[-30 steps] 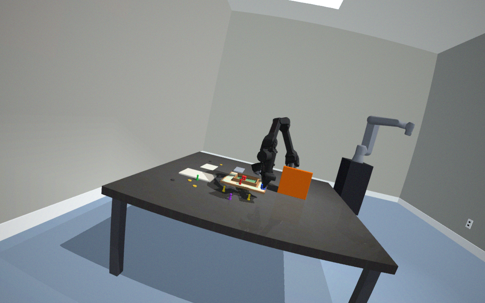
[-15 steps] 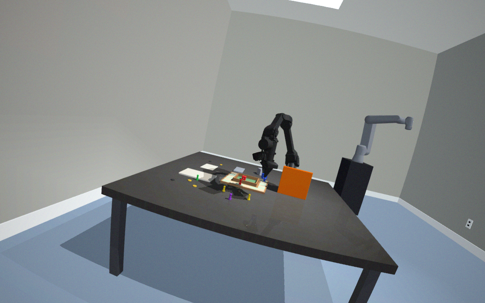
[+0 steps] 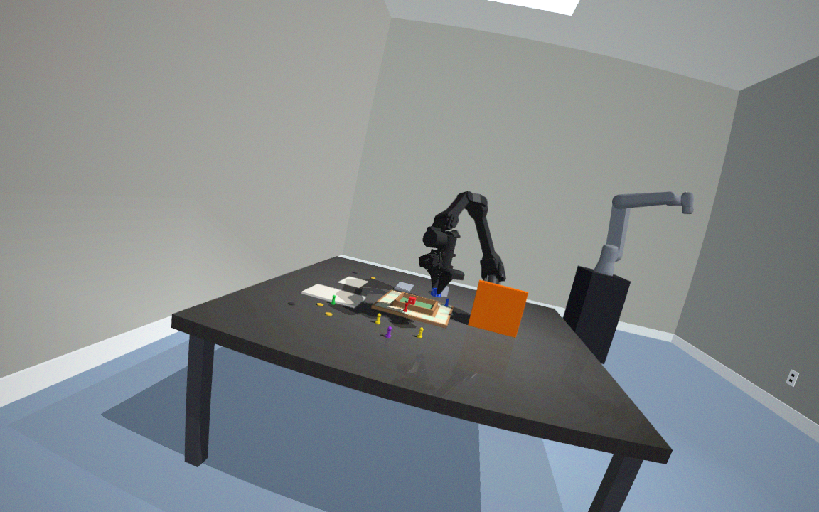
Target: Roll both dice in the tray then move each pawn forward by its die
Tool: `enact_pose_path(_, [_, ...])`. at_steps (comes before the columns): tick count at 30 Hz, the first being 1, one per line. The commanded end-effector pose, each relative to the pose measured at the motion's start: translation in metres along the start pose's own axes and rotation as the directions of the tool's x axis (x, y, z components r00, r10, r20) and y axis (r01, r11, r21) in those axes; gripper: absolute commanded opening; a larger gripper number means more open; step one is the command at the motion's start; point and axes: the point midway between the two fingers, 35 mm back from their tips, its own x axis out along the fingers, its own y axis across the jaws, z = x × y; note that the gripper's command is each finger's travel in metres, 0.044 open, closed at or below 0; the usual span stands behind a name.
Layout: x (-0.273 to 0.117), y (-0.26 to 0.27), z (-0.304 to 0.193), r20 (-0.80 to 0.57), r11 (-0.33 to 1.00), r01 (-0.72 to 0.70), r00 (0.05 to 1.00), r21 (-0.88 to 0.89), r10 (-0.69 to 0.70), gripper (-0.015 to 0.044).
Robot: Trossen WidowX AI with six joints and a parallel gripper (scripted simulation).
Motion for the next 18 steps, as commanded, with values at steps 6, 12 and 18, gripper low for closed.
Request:
enact_pose_path(6, [0.004,-0.038,-0.008,0.011,0.978,0.003,1.0,-0.209,-0.001,0.0])
enact_pose_path(12, [0.009,-0.061,-0.016,0.01,0.939,0.009,1.0,-0.344,-0.005,0.0])
enact_pose_path(18, [0.014,-0.083,-0.025,0.007,0.882,0.013,1.0,-0.471,-0.012,0.0])
